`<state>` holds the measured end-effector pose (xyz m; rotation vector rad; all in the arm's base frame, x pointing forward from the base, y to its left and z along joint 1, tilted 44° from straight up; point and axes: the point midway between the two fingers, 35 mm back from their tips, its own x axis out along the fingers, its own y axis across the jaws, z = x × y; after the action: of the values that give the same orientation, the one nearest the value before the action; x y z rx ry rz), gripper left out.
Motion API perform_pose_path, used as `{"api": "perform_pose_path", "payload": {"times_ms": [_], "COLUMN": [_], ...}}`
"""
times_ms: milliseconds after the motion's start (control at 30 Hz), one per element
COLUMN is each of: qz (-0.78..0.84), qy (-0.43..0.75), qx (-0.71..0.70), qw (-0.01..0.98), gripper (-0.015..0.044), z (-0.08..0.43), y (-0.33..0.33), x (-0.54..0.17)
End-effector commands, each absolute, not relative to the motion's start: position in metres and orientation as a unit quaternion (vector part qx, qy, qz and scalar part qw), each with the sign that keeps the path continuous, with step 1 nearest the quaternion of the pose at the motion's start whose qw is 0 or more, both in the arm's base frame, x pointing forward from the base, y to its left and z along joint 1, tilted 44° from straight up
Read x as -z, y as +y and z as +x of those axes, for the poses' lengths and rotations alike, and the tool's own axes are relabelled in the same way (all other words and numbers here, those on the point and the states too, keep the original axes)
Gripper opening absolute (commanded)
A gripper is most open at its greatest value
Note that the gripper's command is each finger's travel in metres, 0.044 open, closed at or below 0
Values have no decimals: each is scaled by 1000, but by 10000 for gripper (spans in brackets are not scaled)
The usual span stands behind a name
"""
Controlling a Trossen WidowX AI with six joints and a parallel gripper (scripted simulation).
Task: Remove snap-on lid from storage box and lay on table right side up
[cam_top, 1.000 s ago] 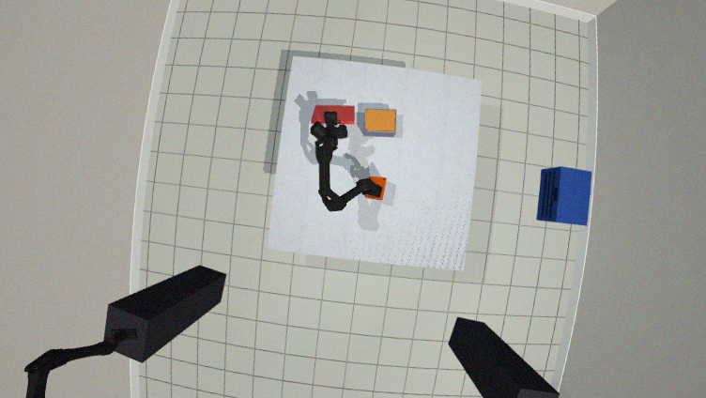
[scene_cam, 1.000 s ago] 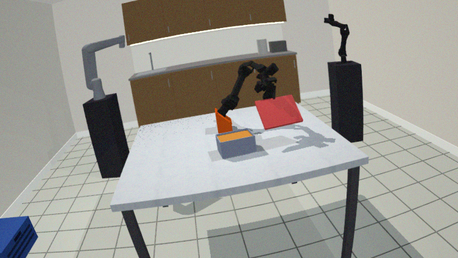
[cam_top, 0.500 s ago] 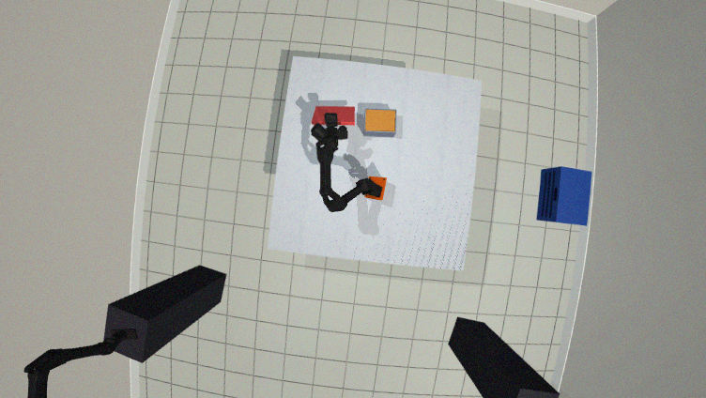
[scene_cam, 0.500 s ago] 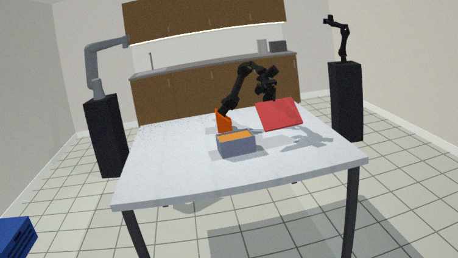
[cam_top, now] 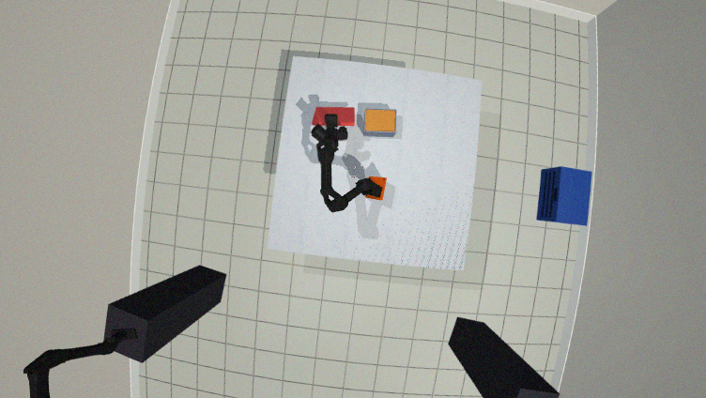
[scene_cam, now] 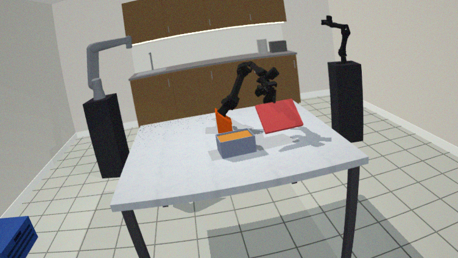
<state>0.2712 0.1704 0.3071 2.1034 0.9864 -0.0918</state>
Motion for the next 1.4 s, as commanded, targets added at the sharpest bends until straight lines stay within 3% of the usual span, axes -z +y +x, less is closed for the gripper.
{"api": "perform_pose_path", "payload": {"times_ms": [0,1367], "qz": [833,833], "qy": [384,384], "qx": [38,38], "qw": [397,396], "gripper": [0,0], "z": [272,270], "y": [171,194], "x": [-304,-281]}}
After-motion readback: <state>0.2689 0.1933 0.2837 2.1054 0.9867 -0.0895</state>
